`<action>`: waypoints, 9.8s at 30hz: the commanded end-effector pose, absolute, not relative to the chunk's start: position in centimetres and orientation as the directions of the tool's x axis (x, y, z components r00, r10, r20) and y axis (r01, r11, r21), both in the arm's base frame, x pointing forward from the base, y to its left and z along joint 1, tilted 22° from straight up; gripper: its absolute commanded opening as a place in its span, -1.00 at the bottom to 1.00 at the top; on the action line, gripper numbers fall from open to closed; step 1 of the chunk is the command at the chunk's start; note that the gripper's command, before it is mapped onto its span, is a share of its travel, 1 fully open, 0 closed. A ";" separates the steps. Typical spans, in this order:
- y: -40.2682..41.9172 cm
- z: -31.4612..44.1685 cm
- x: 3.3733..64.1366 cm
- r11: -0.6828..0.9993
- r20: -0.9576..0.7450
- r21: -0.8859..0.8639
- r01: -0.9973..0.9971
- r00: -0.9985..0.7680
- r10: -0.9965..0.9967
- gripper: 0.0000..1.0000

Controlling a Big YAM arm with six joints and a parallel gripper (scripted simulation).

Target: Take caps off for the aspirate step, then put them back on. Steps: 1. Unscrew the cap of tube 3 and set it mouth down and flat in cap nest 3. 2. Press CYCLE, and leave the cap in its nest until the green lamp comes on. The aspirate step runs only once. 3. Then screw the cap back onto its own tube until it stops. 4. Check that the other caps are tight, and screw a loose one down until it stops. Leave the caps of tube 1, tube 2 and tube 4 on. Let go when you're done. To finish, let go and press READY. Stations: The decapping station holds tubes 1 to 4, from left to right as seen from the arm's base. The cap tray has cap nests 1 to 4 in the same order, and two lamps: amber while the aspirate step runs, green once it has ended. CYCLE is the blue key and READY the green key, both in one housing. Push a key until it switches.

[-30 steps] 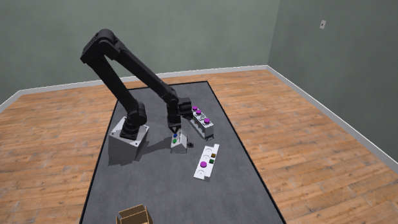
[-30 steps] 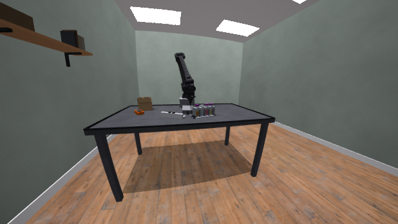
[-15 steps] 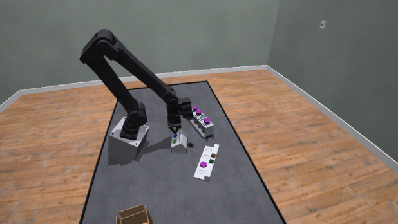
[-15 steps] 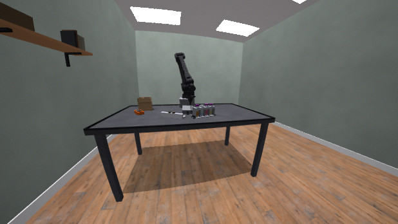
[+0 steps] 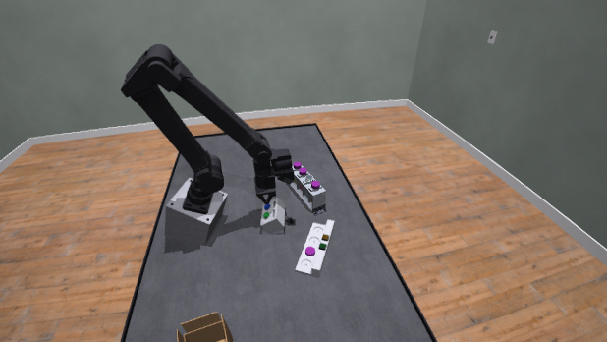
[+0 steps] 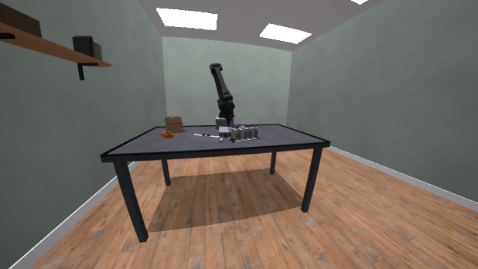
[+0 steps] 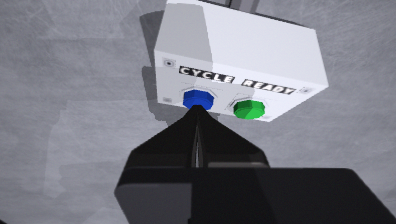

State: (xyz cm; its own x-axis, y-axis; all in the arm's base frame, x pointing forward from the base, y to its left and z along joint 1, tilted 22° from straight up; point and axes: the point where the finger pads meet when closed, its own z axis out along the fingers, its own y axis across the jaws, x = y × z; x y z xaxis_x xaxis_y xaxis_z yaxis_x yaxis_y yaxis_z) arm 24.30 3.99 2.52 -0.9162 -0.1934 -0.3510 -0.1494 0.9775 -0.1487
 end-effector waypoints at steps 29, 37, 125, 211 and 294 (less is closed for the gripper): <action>3.5 1.2 24.5 0.978 -0.351 -0.149 -0.144 -0.917 -0.189 -1.00; 3.4 0.8 24.7 0.978 -0.351 -0.149 -0.144 -0.917 -0.189 -1.00; 3.4 0.5 24.8 0.979 -0.351 -0.148 -0.143 -0.918 -0.187 -1.00; -13.0 12.3 44.3 0.944 -0.388 0.050 0.326 -0.865 0.319 1.00; -13.2 12.6 44.9 0.939 -0.404 0.054 0.341 -0.852 0.333 1.00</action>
